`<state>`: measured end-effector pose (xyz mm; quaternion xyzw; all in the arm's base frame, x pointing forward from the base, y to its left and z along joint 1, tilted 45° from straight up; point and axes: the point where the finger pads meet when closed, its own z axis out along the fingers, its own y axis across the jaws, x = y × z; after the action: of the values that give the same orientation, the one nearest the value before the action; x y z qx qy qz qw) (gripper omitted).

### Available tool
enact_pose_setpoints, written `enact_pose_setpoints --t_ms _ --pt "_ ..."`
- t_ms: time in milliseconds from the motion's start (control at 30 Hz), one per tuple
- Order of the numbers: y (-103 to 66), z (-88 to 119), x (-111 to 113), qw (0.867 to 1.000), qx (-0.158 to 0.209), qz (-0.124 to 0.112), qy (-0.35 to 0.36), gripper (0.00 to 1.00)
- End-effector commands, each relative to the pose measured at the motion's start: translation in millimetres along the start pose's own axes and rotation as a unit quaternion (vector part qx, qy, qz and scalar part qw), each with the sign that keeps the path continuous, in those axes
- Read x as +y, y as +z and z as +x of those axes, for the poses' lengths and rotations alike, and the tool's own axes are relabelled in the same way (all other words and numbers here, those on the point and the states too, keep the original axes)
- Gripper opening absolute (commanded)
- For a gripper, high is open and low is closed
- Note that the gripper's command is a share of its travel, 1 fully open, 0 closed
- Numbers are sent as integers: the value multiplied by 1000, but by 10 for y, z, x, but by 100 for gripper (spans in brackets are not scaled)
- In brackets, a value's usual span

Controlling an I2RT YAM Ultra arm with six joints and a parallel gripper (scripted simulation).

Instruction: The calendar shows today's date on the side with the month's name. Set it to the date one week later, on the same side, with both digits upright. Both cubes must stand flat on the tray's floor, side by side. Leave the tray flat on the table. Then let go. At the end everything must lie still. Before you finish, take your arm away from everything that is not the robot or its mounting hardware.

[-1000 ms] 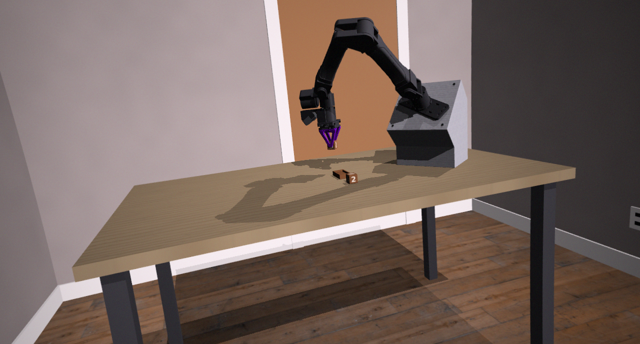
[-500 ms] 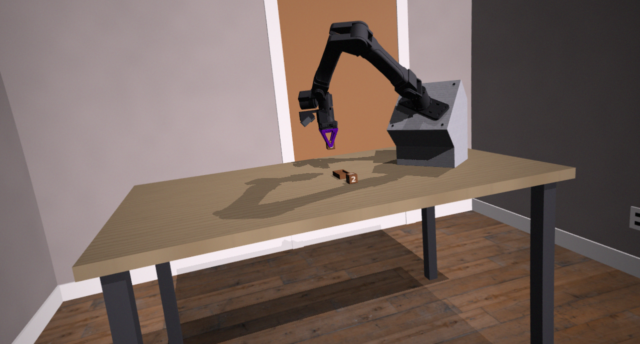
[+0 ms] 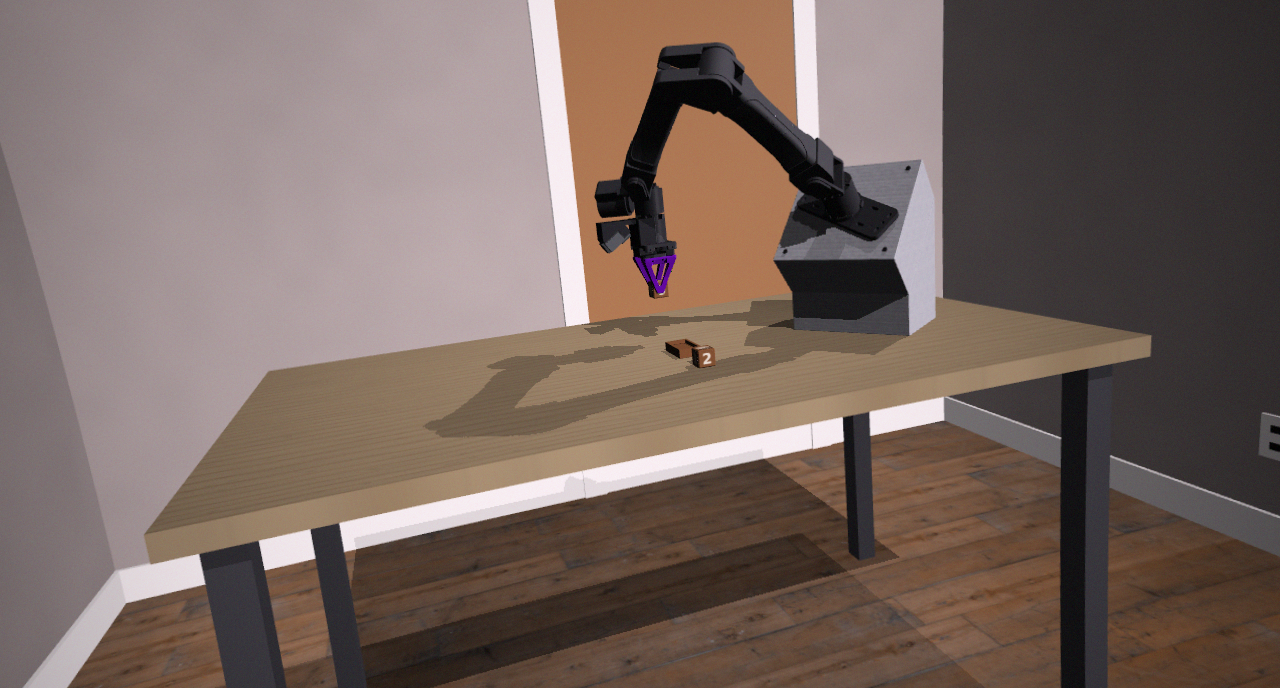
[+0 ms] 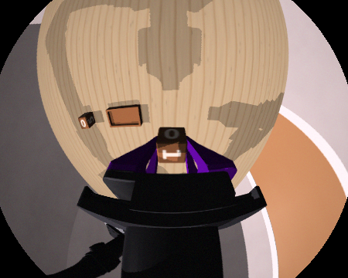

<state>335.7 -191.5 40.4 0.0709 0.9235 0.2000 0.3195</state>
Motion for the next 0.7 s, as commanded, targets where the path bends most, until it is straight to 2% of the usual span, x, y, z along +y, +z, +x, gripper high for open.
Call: enact_pose_setpoints --t_ms 0,367,667 --pt "-67 -19 -57 1000 -9 6 0 27" --pt "2 -20 -59 1000 -9 5 0 27" --pt "335 -26 -67 1000 -9 5 0 27"
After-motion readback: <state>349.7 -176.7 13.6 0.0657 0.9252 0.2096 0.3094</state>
